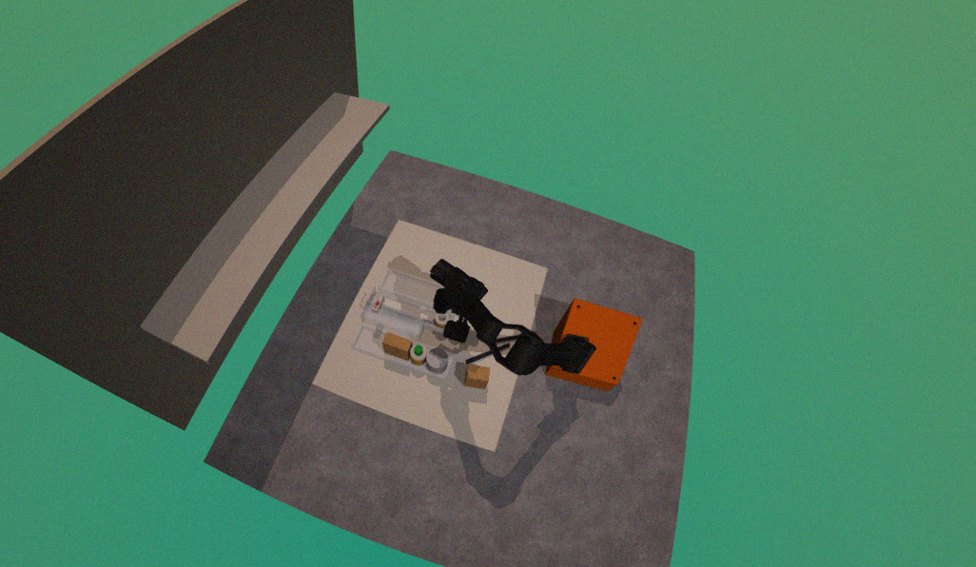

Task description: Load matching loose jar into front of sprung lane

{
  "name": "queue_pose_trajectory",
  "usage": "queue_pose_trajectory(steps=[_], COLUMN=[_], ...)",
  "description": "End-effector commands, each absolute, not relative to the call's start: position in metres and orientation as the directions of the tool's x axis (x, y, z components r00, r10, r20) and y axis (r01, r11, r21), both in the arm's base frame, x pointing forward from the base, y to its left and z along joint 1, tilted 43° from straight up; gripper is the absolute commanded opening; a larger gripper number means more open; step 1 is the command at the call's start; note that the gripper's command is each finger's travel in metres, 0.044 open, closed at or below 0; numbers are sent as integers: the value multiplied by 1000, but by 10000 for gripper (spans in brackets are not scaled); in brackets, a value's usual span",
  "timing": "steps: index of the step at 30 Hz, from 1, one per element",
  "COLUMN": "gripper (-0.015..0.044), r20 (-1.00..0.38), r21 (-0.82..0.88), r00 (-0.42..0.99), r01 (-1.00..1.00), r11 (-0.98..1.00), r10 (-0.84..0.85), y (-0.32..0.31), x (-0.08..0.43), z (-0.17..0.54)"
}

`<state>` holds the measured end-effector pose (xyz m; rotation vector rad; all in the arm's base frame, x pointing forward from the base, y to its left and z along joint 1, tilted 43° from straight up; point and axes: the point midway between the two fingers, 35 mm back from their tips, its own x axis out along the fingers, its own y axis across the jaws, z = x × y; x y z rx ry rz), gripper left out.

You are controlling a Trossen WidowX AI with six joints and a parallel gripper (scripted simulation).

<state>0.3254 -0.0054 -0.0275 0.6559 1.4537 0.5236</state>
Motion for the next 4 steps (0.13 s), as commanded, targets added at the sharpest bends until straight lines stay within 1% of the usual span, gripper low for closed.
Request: queue_pose_trajectory(steps=[1,4], gripper=[297,297], r20=[-730,-731], r21=[683,683], r00=[63,62], r01=[62,62], r11=[728,728], r10=[680,680], y=[-6,-6], x=[312,302], z=[-27,-27])
